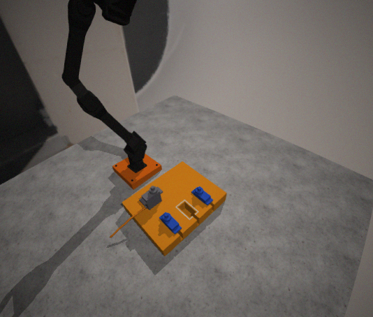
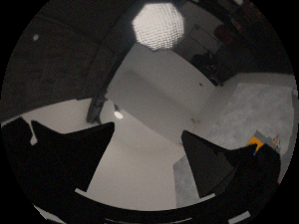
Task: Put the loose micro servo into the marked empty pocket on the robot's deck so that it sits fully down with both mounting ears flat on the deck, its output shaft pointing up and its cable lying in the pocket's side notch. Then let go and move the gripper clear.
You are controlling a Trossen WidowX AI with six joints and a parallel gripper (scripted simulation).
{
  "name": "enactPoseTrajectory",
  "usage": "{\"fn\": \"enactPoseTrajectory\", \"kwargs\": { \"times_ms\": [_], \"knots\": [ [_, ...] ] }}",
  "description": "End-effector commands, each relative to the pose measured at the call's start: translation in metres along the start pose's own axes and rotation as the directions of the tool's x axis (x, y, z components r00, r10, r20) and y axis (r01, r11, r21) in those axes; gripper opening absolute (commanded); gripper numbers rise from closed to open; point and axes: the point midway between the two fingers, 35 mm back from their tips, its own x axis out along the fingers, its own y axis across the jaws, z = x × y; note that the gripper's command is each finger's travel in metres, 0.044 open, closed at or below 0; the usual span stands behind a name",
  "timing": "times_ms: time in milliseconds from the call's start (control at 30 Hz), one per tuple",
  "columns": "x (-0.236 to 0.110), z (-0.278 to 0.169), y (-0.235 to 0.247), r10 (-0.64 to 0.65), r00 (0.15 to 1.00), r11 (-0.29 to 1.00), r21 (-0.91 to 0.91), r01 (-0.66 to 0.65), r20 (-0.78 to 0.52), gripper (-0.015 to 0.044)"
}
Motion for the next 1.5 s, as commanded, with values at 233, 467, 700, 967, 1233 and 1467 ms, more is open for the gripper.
{"fn": "enactPoseTrajectory", "kwargs": {
  "times_ms": [233,467,700,967,1233,1467],
  "knots": [
    [0.005,-0.020,0.001,0.002,1.000,0.997,-0.074,0.000,0.026,0.0440],
    [0.017,-0.044,-0.003,-0.011,0.999,0.984,-0.180,0.020,0.053,0.0440],
    [0.033,-0.063,-0.013,-0.034,0.997,0.968,-0.248,0.051,0.071,0.0440],
    [0.054,-0.085,-0.030,-0.080,0.995,0.931,-0.351,0.098,0.067,0.0440],
    [0.077,-0.101,-0.057,-0.153,0.985,0.885,-0.434,0.170,0.074,0.0440],
    [0.100,-0.114,-0.091,-0.249,0.966,0.842,-0.478,0.251,0.068,0.0440]
  ]
}}
